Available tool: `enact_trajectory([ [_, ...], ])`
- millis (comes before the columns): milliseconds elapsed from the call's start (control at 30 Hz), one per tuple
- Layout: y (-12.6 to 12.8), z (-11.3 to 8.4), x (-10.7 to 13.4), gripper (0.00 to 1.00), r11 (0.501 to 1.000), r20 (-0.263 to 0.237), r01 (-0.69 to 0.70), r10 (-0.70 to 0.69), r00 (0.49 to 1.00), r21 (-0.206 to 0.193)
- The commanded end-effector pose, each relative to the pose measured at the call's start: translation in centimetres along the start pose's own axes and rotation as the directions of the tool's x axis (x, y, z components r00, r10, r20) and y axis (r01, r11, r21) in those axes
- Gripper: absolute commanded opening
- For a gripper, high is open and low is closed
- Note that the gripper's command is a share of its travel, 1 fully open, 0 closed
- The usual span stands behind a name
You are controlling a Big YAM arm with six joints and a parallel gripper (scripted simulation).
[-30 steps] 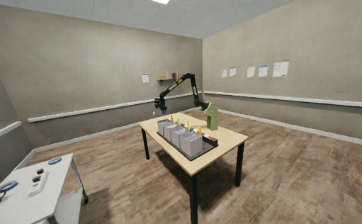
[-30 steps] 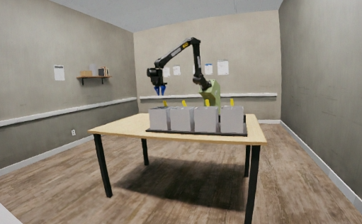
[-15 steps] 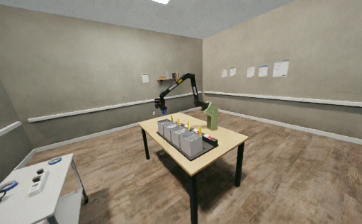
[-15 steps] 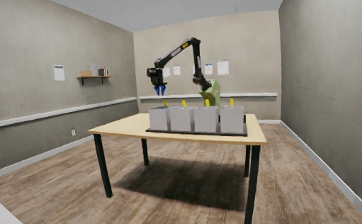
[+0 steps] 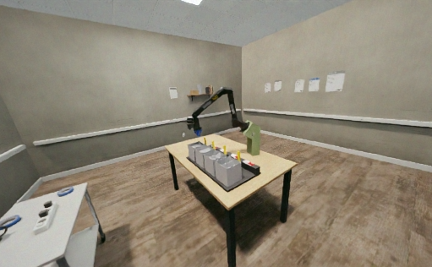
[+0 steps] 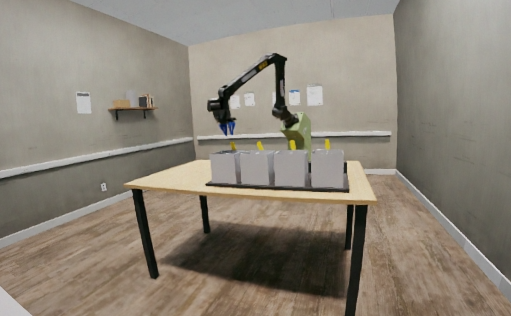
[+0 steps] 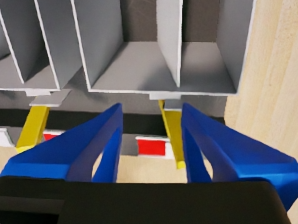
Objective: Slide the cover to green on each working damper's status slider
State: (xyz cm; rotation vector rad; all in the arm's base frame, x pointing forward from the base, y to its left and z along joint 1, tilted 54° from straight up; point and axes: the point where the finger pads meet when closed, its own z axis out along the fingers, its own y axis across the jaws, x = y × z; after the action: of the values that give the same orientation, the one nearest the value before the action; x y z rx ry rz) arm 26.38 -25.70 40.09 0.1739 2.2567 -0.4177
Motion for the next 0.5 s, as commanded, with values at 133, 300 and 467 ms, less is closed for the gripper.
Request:
enact_trajectory([
  [133, -3.1, 0.9, 6.6, 0.36, 0.997, -0.036, 0.021, -0.024, 0.999, -0.074],
  [300, -4.1, 1.2, 9.5, 0.36, 0.992, -0.029, 0.016, -0.019, 0.999, -0.125],
  [467, -3.9, -0.4, 7.0, 0.36, 0.992, 0.012, 0.075, -0.074, 0.997, -0.101],
])
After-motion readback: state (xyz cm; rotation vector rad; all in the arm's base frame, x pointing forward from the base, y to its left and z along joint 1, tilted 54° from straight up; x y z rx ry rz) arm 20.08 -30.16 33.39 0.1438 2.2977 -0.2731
